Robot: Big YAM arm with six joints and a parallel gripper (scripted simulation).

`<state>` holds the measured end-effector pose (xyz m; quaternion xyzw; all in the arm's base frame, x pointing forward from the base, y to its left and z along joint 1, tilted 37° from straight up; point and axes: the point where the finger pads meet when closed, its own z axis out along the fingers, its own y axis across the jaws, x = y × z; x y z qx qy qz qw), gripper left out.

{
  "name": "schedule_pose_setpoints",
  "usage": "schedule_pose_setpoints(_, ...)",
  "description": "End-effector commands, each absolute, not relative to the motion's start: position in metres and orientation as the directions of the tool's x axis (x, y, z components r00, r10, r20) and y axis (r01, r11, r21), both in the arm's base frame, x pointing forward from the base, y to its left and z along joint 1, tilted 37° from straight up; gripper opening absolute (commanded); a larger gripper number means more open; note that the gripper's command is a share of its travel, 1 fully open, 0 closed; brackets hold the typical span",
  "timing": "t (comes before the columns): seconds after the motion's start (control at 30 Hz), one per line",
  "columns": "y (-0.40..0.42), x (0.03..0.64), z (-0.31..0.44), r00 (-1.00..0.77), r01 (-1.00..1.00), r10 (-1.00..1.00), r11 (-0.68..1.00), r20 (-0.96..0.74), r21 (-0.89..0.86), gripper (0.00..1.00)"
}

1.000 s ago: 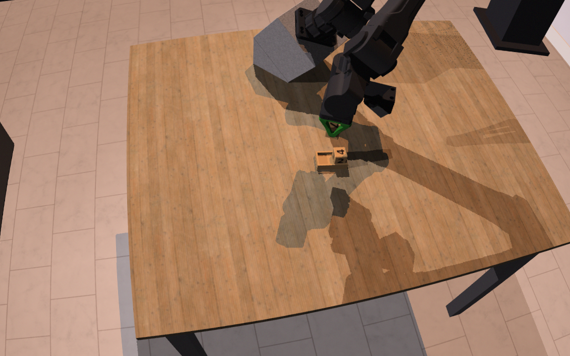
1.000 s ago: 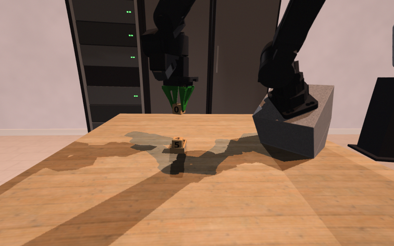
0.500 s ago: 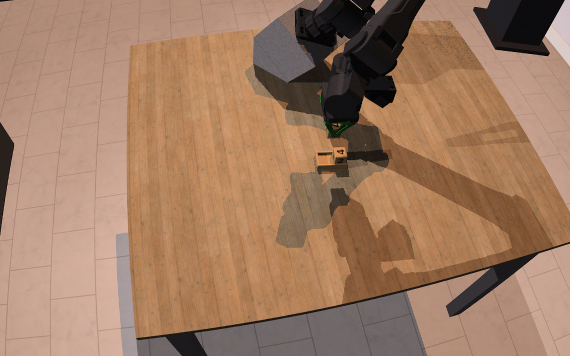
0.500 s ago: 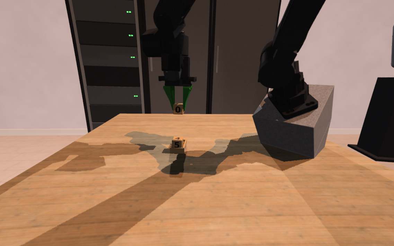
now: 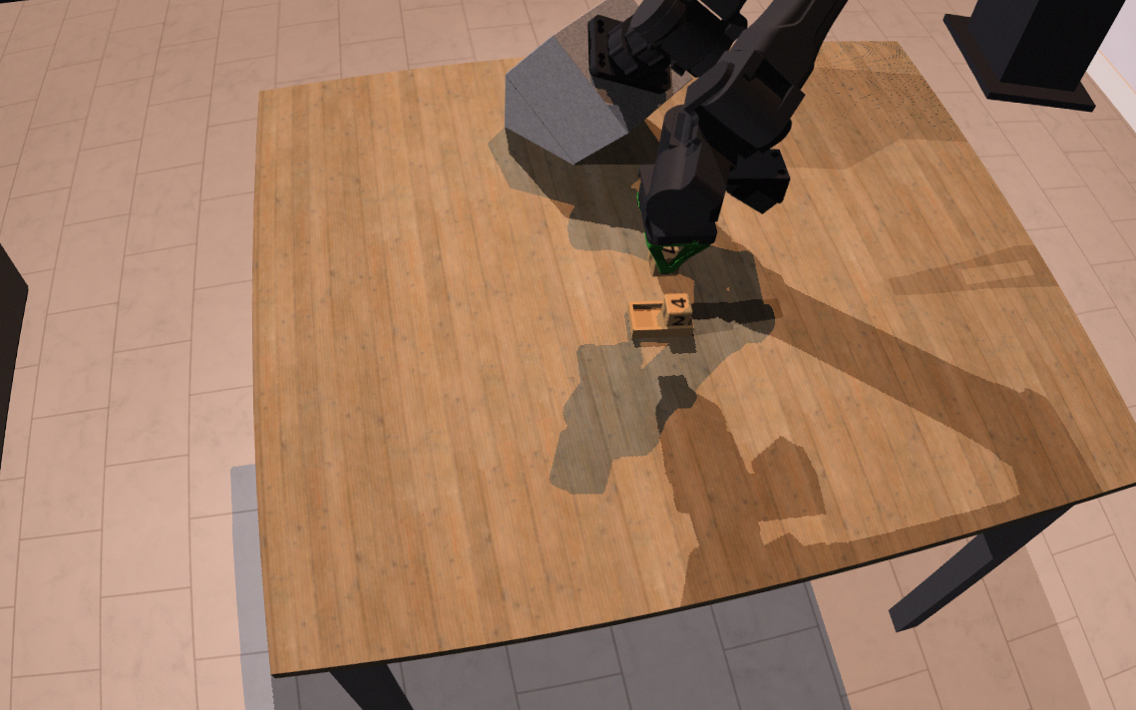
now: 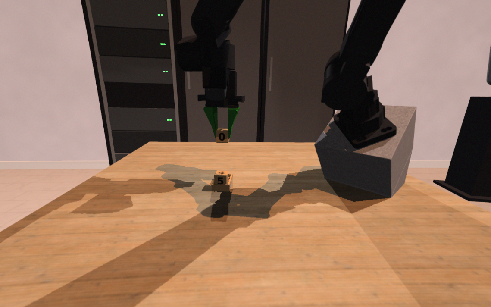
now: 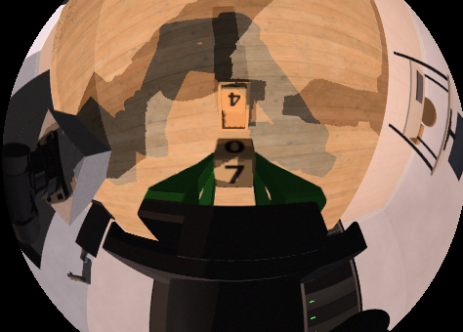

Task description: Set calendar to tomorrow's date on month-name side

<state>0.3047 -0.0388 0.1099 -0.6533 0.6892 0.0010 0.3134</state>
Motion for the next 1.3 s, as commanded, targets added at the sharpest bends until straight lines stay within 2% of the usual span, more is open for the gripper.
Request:
schedule_pose_setpoints(0.0,-0.039,0.305,0.114,0.055,-0.895,-0.901,0.147,-0.430,-0.422,0.26)
schedule_pose_setpoints(0.93,-0.010,0.333,0.056,0.047,-0.902,-0.898,0.150,-0.438,-0.405,0.26)
schedule_pose_setpoints(1.27,-0.013,0.344,0.066,0.058,-0.888,-0.902,0.149,-0.428,-0.434,0.26)
